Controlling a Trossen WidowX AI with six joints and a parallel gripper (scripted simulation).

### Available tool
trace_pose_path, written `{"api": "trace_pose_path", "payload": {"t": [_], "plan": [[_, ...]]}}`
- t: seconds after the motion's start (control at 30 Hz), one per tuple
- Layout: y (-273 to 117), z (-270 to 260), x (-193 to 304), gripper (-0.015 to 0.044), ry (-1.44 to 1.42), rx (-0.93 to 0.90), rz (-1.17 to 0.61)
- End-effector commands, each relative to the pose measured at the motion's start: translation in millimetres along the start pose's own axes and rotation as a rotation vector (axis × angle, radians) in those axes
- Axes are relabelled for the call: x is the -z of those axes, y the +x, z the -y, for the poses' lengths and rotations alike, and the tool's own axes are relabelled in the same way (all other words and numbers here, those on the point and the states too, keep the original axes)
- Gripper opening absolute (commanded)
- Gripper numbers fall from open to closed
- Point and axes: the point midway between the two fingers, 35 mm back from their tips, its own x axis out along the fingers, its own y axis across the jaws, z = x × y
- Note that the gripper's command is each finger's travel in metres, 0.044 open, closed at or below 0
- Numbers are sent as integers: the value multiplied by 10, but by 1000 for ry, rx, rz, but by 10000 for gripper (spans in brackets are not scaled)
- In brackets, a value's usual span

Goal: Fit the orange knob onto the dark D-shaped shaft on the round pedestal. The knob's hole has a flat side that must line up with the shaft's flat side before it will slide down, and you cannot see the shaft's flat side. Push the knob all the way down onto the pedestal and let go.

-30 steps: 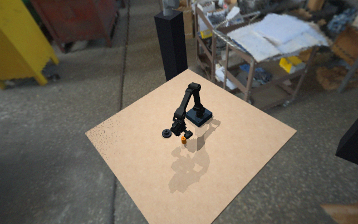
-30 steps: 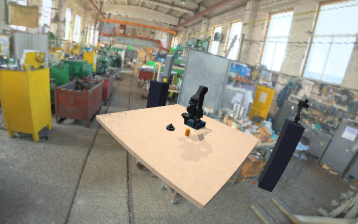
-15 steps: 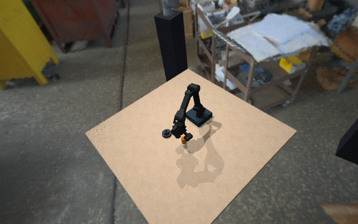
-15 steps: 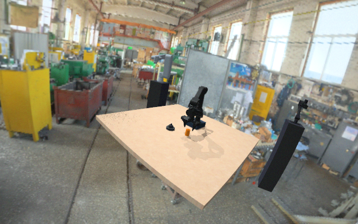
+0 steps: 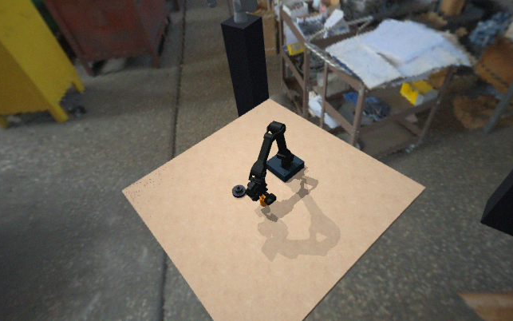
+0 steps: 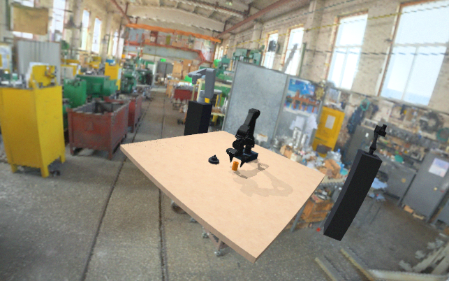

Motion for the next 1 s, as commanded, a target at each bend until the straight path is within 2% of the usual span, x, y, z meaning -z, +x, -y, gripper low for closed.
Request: {"api": "trace_pose_path", "payload": {"t": [0.0,0.6,0.93,0.97], "plan": [[69,10,15,440,3,4,-3],[327,18,38,440,3,4,-4],[327,18,38,177,3,4,-4],[327,18,38,171,3,4,-4]]}}
